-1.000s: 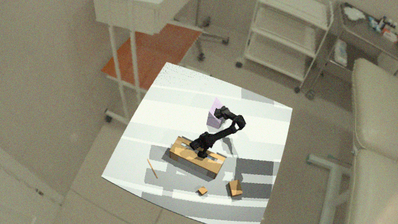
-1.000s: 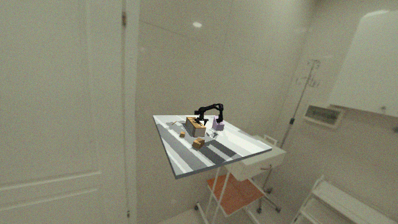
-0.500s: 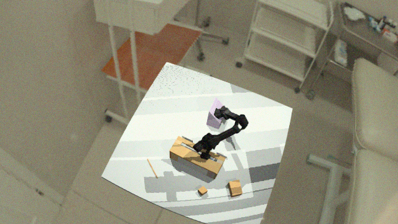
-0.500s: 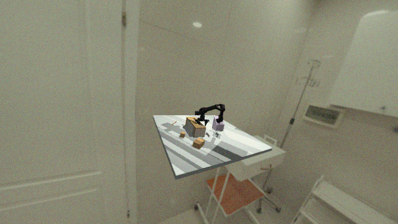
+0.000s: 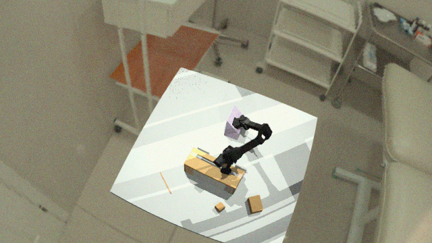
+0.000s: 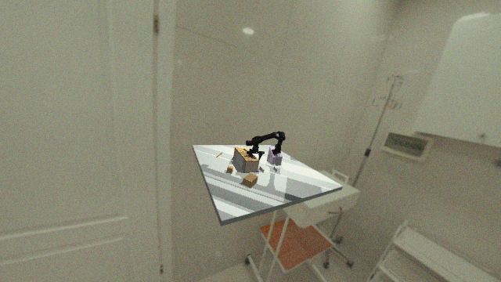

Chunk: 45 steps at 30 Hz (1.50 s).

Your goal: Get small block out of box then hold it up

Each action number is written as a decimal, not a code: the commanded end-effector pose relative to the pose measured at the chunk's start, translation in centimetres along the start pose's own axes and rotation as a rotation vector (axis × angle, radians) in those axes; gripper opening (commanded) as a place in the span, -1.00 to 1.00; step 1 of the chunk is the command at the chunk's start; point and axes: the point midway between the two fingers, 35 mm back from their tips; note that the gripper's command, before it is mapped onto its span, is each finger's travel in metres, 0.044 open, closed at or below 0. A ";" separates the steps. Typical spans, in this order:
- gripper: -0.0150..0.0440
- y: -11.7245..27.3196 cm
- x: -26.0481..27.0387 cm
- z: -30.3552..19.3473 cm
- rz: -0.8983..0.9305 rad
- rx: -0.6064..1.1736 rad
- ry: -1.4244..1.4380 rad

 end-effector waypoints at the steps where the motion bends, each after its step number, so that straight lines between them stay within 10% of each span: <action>1: 0.86 -0.2 -0.1 -0.9 0.004 0.006 0.004; 39: 0.78 5.2 -0.5 -3.7 0.013 -0.011 0.006; 45: 0.47 5.7 -0.5 -4.3 0.048 -0.136 0.615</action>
Point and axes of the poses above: the point midway between the two fingers, 35 mm back from their tips, its own y axis back along the fingers, its own x axis across the jaws, z = x × y, and after that the axes turned 10 degrees about -y, right-handed
